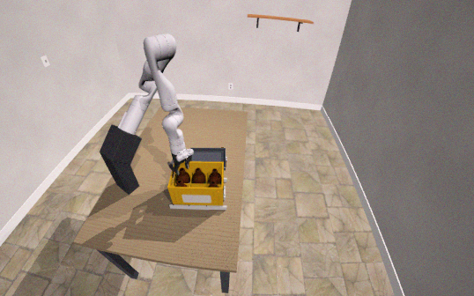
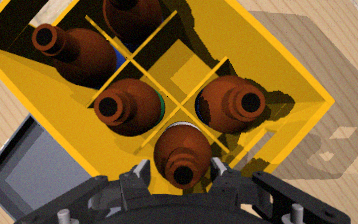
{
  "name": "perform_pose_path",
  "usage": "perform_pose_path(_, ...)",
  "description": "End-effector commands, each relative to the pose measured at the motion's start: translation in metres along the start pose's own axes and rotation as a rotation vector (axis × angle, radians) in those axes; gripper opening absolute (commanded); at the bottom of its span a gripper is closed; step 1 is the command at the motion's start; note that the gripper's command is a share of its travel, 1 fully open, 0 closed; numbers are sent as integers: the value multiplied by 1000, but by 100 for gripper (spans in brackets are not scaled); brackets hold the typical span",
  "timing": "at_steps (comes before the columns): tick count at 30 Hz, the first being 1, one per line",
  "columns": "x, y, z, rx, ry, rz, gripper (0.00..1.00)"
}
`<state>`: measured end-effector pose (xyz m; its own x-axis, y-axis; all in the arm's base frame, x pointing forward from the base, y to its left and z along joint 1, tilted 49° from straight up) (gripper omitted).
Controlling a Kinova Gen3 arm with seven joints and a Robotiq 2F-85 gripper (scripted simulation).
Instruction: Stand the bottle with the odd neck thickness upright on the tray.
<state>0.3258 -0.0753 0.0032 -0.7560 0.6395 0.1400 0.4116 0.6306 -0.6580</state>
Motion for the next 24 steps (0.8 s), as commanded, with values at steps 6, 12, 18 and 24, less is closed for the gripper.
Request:
perform_pose_path(6, 1, -24, 0, 2, 8, 0, 64)
perform_pose_path(12, 0, -45, 1, 2, 8, 2, 64)
perform_pose_path(18, -1, -59, 1, 3, 8, 3, 64)
perform_pose_path(24, -2, -75, 1, 3, 9, 6, 64)
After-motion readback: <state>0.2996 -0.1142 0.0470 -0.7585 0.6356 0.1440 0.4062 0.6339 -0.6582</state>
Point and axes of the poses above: the point where the finger pads meet when closed, its own y axis out along the fingers, its own z axis across the jaws, x = y × z, the point moved 9 cm from there along -y, back along the fingers, and after that the axes turned 1 degree about -y, right-handed, at the moved point
